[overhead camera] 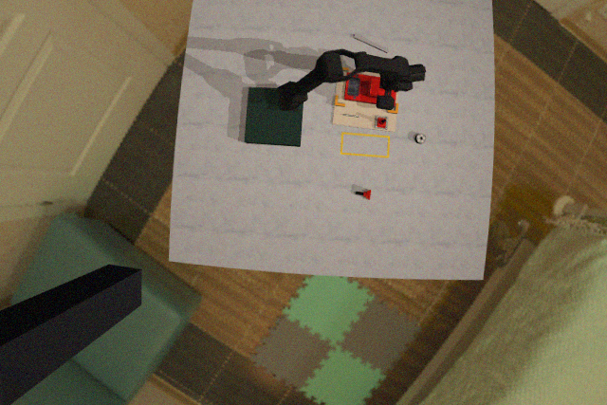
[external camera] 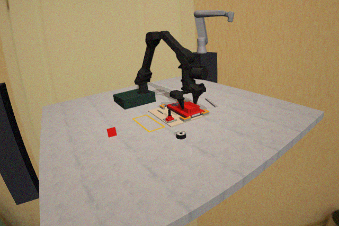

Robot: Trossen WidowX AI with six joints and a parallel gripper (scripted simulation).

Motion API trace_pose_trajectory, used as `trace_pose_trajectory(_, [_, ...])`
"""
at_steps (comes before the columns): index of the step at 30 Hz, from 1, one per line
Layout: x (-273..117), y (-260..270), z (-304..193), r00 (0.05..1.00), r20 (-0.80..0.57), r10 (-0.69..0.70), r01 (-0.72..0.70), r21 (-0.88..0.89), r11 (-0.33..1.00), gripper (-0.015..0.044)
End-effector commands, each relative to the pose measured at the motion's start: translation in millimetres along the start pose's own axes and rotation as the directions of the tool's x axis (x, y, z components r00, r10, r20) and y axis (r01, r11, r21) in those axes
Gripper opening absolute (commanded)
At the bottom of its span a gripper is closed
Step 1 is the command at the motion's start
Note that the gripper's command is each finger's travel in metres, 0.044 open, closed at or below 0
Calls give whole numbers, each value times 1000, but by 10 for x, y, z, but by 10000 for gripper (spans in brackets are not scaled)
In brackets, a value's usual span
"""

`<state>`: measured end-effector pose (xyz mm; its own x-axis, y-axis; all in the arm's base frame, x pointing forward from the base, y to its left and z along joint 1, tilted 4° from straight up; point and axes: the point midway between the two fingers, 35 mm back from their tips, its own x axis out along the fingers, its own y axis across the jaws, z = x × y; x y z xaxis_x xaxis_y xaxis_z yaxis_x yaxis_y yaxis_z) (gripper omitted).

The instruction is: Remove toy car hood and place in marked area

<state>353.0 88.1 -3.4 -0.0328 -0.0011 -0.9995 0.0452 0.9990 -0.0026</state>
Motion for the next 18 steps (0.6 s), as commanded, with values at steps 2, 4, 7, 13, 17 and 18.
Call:
trace_pose_trajectory(2, [-4,0,1,1000,1,0,0,0,1000,295])
trace_pose_trajectory(4, [-7,0,1,1000,1,0,0,0,1000,242])
trace_pose_trajectory(7, [-19,0,2,1000,1,0,0,0,1000,163])
trace_pose_trajectory(13, [-58,1,3,1000,0,0,0,0,1000,6])
trace_pose_trajectory(17, [-85,1,4,1000,0,0,0,0,1000,0])
trace_pose_trajectory(18, [-91,1,4,1000,0,0,0,0,1000,0])
